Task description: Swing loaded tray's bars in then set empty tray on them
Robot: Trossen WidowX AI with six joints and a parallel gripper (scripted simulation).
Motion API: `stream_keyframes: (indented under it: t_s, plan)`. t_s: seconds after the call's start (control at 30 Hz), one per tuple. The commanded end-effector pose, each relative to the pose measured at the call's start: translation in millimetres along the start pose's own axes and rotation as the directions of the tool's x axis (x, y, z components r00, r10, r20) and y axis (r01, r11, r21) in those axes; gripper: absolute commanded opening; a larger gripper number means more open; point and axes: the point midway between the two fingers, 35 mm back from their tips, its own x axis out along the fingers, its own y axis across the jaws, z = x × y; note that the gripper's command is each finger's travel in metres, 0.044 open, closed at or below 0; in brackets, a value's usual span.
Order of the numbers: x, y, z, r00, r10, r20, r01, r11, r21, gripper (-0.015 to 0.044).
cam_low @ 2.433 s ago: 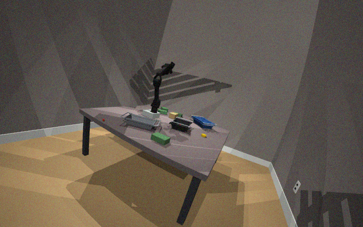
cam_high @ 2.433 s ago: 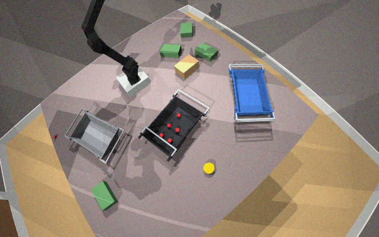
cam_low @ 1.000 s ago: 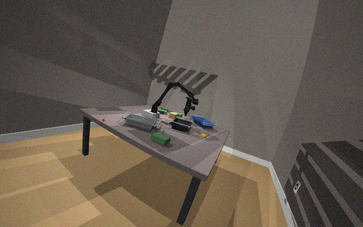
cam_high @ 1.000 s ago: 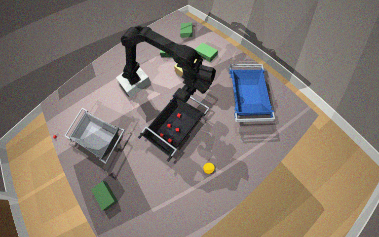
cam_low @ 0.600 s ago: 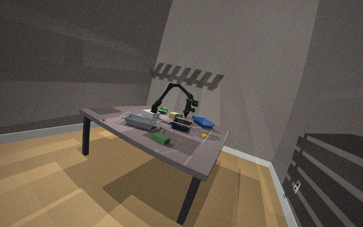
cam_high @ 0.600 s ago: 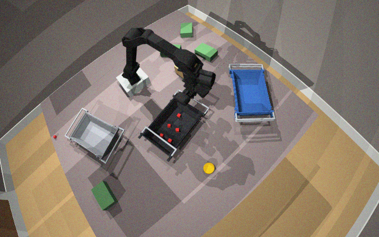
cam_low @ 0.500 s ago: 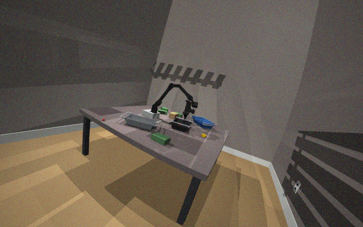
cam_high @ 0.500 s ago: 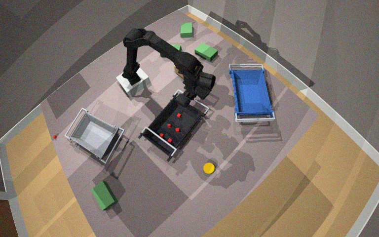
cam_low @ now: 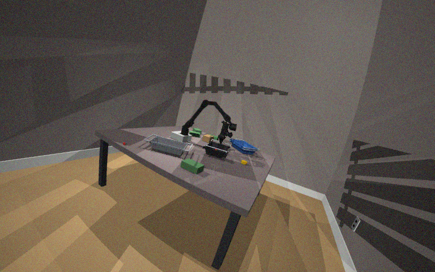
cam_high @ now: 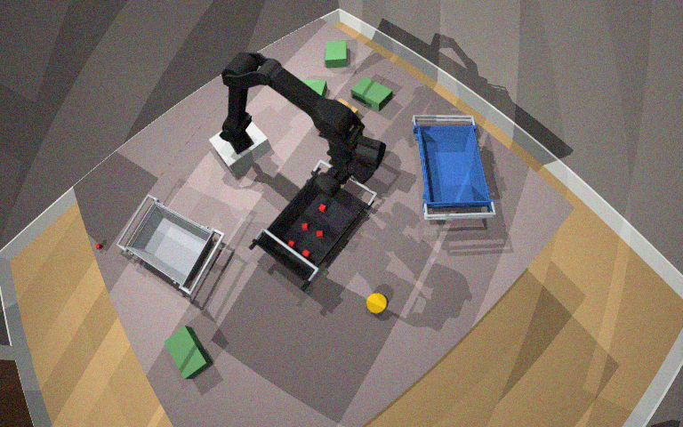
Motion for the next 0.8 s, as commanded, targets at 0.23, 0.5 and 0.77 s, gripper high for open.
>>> stream_keyframes:
  t_s: [0.23, 0.5, 0.77]
  plan:
    - [-18.7, -30.6, 1.6, 1.0, -0.013, 0.01, 0.013, 1.0, 0.004, 0.008]
    - [-10.4, -57.3, 1.7, 1.0, -0.015, 0.01, 0.015, 1.0, 0.004, 0.008]
    - [-5.1, -68.9, 2.3, 1.0, -0.016, 0.01, 0.016, 1.0, 0.004, 0.008]
